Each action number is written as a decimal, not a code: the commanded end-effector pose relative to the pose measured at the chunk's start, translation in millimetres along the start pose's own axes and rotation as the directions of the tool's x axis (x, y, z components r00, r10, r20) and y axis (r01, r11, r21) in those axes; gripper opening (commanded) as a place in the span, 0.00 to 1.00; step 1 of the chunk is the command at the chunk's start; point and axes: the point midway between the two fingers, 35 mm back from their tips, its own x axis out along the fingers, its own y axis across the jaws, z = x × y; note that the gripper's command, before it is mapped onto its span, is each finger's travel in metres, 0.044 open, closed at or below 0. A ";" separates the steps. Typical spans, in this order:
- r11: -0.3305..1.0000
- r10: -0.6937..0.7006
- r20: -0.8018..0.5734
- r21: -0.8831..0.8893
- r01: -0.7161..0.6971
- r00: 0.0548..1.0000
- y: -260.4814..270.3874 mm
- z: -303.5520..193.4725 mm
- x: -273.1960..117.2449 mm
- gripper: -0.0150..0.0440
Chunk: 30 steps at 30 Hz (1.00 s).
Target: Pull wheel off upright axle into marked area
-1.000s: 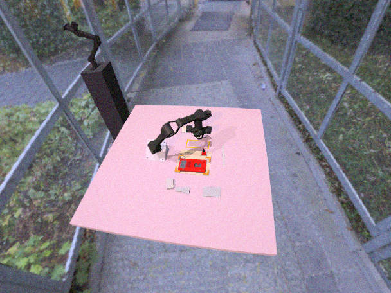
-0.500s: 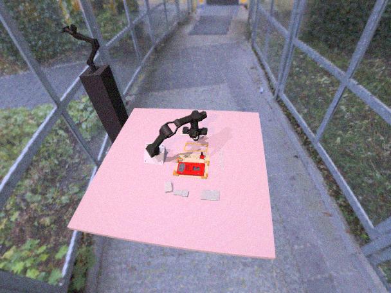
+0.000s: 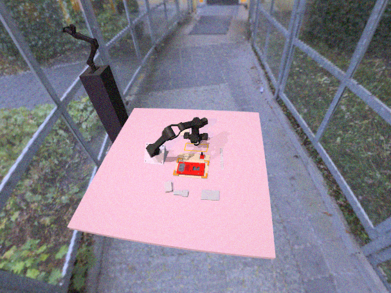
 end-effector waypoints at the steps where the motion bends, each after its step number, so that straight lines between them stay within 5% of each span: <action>1: 1.000 -0.002 0.010 -0.008 0.002 1.000 -2.7 1.6 26.1 0.25; 8: 1.000 -0.002 0.012 -0.008 0.002 1.000 -4.3 2.9 41.1 0.25; 20: 1.000 -0.010 0.009 -0.005 0.010 1.000 -4.4 2.5 32.4 0.76; 30: 1.000 -0.003 0.009 -0.008 0.003 1.000 -4.6 1.5 -22.9 0.76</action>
